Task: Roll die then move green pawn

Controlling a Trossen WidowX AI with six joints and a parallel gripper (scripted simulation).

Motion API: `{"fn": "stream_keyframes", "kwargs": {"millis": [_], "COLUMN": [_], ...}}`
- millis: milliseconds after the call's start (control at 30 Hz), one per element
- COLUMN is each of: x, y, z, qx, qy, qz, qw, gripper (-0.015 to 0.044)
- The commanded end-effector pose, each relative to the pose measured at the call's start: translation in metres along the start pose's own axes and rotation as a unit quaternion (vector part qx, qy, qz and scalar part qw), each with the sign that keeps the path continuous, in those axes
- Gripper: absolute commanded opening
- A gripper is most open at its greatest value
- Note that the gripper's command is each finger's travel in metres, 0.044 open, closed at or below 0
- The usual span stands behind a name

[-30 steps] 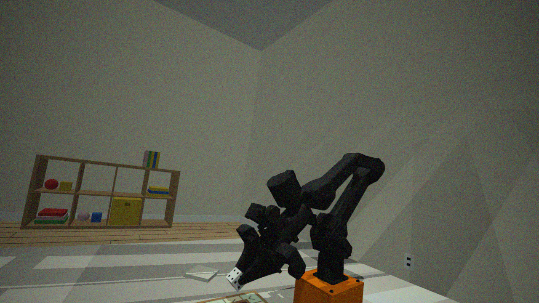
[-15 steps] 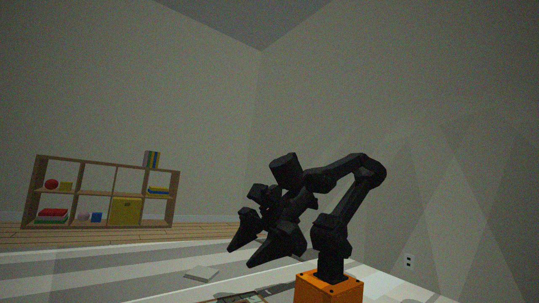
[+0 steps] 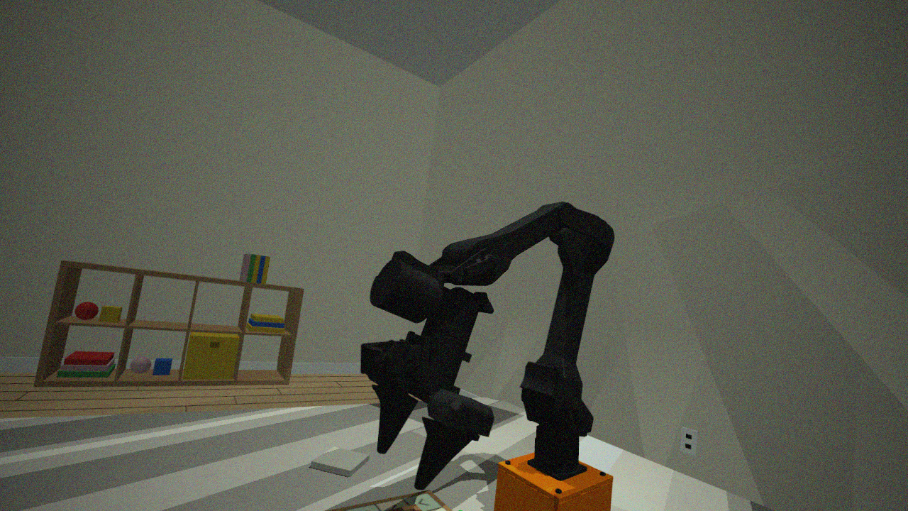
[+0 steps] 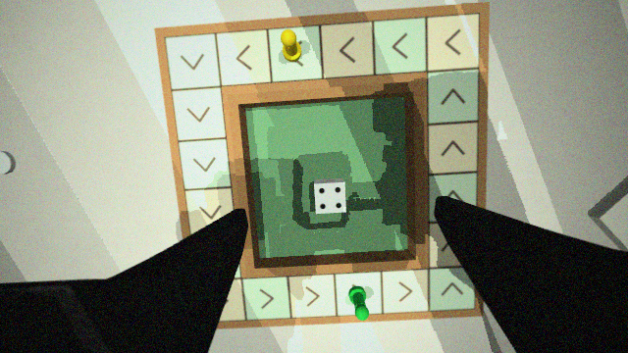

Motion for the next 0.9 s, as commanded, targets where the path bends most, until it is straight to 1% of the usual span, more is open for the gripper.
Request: {"fn": "stream_keyframes", "kwargs": {"millis": [0, 100, 200, 300, 500, 600, 867], "x": [-0.001, -0.002, -0.001, -0.006, -0.016, -0.018, -0.017], "y": [-0.015, -0.021, -0.017, 0.002, 0.081, 0.091, 0.092], "z": [-0.011, -0.016, -0.014, -0.013, -0.018, -0.019, -0.024], "qx": [0.077, 0.107, 0.087, 0.096, 0.133, 0.137, 0.137], "qy": [-0.007, -0.009, -0.005, -0.004, -0.001, -0.001, -0.001], "qz": [-0.005, -0.005, -0.001, -0.012, -0.059, -0.064, -0.064], "qw": [0.997, 0.994, 0.996, 0.995, 0.989, 0.988, 0.988], "gripper": [0.0440, 0.0440, 0.0440, 0.0361, 0.0204, 0.0200, 0.0200]}}
Point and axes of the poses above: the point midway between the two fingers, 35 mm back from their tips, its own z axis back along the fingers, its own x axis across the jaws, y = z × x, the point moved 9 cm from there along z, back along the fingers, and after that the axes turned 3 degrees about z, right-handed, at the moved point
